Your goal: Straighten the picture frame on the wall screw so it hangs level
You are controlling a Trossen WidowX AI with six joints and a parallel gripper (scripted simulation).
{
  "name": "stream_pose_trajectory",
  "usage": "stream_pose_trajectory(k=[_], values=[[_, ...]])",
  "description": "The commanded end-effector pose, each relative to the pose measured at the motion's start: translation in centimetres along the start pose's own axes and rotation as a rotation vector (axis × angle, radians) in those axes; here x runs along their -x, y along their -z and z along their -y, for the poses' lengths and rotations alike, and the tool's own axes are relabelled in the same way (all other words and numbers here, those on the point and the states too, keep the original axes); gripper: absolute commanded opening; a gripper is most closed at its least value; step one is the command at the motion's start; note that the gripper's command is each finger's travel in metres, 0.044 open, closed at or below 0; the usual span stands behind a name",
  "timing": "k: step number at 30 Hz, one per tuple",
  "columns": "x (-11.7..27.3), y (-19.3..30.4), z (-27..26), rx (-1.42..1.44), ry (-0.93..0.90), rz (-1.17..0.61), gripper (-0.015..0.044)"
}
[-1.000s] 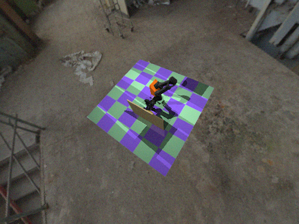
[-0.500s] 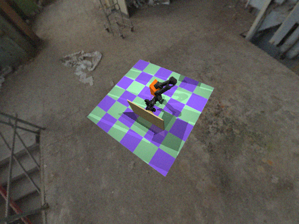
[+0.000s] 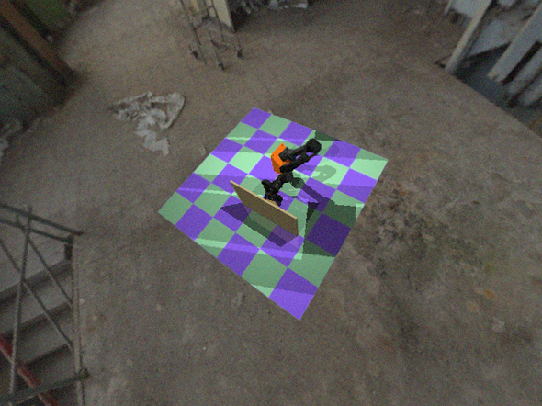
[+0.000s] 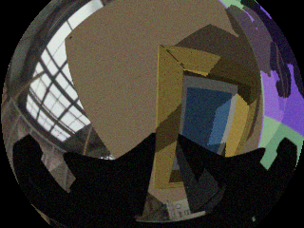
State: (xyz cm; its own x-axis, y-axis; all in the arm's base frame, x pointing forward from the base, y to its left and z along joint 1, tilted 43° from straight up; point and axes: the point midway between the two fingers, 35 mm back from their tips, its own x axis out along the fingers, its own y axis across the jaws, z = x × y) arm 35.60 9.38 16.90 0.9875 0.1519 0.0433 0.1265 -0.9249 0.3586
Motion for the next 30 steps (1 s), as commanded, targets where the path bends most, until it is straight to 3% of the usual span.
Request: stream_pose_trajectory(k=[1, 30], values=[[-0.01, -0.01, -0.46, -0.002, -0.010, 0.000, 0.0000], [-0.01, 0.00, -0.66, -0.002, -0.010, 0.000, 0.0000]])
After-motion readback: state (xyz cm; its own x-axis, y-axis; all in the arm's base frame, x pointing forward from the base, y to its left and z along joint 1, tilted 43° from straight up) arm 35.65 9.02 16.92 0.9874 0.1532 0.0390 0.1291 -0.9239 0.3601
